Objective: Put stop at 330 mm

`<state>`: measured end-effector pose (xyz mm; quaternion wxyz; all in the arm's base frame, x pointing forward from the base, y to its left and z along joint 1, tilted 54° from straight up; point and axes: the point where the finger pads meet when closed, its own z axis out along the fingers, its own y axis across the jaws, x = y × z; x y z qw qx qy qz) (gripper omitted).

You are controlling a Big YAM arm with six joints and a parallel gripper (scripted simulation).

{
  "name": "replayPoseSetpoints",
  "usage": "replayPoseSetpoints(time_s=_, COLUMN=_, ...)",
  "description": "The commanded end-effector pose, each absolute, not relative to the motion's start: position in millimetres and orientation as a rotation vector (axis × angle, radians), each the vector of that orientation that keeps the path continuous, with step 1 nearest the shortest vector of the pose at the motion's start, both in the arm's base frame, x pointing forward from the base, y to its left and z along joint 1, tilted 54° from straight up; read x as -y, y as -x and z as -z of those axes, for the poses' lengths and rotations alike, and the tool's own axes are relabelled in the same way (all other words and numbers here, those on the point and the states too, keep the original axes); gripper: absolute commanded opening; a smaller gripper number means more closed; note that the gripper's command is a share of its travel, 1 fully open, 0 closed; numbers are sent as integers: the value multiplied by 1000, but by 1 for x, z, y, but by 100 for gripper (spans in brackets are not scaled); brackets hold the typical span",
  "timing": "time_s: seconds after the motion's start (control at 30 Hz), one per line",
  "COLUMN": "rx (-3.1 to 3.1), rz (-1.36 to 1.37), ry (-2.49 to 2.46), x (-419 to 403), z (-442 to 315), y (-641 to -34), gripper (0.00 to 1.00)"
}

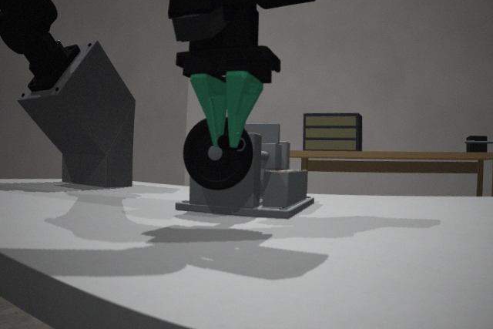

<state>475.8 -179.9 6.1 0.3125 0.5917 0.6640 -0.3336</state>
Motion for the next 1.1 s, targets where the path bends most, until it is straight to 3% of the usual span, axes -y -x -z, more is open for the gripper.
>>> replayPoseSetpoints(time_s=0.0, rx=-1763, rz=882, ry=-1561, x=183, z=3, y=-474, gripper=6)
replayPoseSetpoints(time_s=1.07, rx=-1757, rz=848, ry=-1540, x=150, z=-24, y=-473, gripper=6)
